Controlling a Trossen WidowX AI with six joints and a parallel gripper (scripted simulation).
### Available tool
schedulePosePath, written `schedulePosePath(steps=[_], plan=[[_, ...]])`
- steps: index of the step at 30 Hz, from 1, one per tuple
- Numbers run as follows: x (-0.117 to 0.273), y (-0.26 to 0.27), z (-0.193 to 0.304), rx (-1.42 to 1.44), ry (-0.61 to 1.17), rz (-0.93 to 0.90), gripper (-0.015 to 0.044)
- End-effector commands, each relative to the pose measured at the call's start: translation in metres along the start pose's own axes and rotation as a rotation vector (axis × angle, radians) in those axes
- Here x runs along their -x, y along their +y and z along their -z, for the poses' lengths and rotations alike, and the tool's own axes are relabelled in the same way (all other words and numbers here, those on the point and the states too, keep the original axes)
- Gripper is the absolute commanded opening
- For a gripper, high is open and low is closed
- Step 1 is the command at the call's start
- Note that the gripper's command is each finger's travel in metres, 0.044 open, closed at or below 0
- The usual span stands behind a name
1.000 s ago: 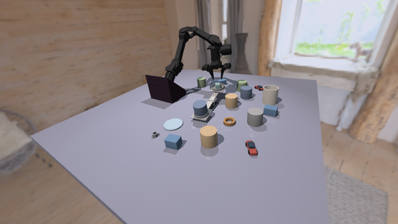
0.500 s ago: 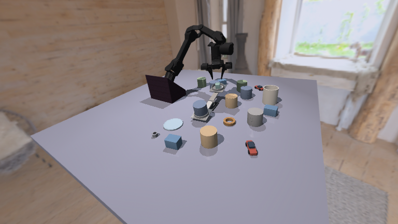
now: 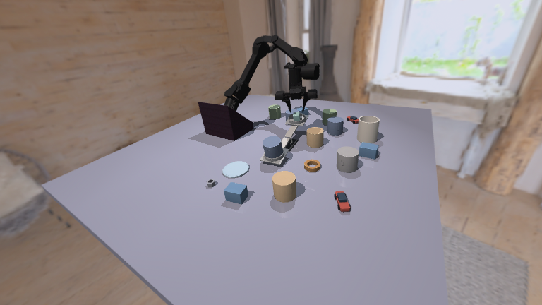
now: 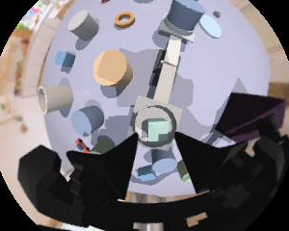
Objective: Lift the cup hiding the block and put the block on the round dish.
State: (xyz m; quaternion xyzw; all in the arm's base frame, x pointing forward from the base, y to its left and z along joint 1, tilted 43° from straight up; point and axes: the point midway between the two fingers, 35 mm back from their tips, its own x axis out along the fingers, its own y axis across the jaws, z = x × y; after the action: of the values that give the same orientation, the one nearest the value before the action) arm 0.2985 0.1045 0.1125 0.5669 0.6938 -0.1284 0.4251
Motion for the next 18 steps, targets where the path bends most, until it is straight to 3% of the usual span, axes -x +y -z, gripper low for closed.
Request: schedulePosePath(steps=[1,15,18], plan=[[-0.007,-0.002,0.000,-0.008,0.007,0.003,0.0260],[-0.027,-0.002,0.001,-0.008,0.009,0.002,0.0260],[-0.027,-0.002,0.001,-0.008,0.009,0.002,0.0181]])
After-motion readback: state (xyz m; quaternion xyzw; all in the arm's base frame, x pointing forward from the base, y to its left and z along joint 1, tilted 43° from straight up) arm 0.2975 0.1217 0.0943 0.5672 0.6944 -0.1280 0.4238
